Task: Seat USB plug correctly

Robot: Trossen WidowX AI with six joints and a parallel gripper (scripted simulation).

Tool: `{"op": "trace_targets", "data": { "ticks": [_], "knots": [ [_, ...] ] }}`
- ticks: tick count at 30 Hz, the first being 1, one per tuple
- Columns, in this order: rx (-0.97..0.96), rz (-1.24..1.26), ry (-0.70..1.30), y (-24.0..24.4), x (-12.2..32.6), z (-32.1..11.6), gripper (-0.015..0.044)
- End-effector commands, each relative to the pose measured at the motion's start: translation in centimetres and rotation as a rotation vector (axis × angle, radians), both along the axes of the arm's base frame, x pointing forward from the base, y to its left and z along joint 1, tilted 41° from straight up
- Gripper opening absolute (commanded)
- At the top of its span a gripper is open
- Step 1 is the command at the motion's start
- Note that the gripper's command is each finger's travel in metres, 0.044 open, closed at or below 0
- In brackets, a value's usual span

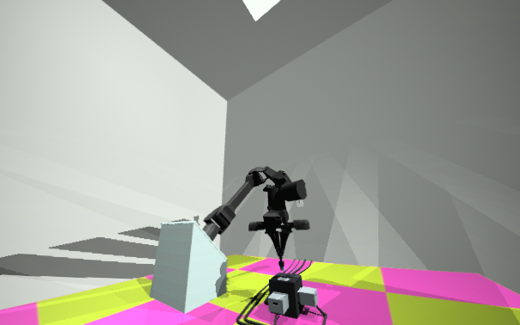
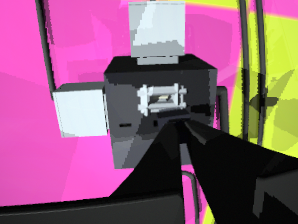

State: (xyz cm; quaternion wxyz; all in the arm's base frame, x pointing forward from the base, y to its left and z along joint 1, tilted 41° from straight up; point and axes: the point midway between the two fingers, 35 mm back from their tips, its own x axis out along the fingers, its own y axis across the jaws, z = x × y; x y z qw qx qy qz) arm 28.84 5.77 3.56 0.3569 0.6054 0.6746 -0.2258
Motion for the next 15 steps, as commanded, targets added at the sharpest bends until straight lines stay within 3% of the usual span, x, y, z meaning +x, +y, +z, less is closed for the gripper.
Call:
{"op": "trace_targets", "data": {
  "ticks": [1, 15],
  "knots": [
    [0.001, 0.085, -0.071, 0.02, -0.06, -0.03, 0.0000],
    [0.006, 0.362, -0.311, 0.02, -0.06, -0.03, 0.0000]
  ]
}}
